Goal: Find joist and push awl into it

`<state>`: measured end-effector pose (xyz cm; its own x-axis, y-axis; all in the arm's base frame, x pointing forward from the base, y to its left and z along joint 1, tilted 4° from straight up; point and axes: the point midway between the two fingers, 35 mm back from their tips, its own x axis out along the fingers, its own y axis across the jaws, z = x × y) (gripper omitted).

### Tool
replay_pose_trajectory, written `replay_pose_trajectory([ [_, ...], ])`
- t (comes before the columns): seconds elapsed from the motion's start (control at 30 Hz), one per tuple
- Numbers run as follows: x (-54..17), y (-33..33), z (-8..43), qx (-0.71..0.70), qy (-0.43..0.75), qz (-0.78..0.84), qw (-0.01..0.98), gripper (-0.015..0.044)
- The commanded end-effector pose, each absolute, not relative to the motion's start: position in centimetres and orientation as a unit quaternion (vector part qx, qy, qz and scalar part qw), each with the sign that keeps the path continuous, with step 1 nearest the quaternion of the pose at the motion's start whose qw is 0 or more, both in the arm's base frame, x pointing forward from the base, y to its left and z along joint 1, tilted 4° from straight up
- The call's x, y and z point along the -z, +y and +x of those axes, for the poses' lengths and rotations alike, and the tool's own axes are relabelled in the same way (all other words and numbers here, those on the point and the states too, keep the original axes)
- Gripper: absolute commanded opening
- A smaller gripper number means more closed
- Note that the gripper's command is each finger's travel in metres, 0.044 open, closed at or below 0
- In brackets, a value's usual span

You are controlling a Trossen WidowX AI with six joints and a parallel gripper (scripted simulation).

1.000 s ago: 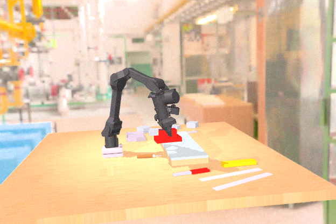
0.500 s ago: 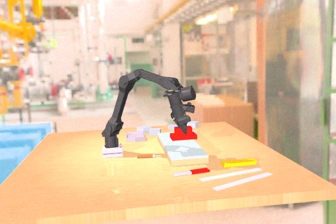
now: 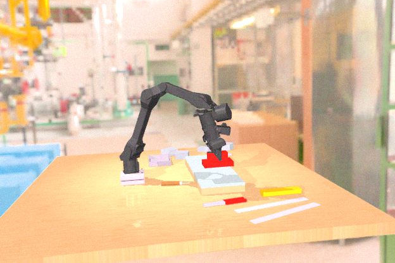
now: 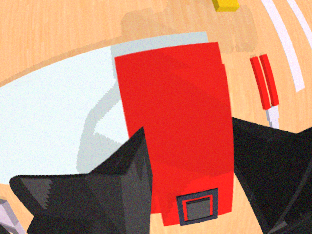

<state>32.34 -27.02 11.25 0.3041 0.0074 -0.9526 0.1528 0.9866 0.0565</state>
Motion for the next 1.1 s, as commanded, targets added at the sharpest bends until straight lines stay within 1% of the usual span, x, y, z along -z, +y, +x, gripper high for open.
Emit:
replay_pose_trajectory([
  [0.0,-10.5,-27.0,32.3,0.047,0.589,0.069,0.804,0.0],
  [1.07,-5.9,-26.7,32.4,0.047,0.589,0.069,0.804,0.0],
])
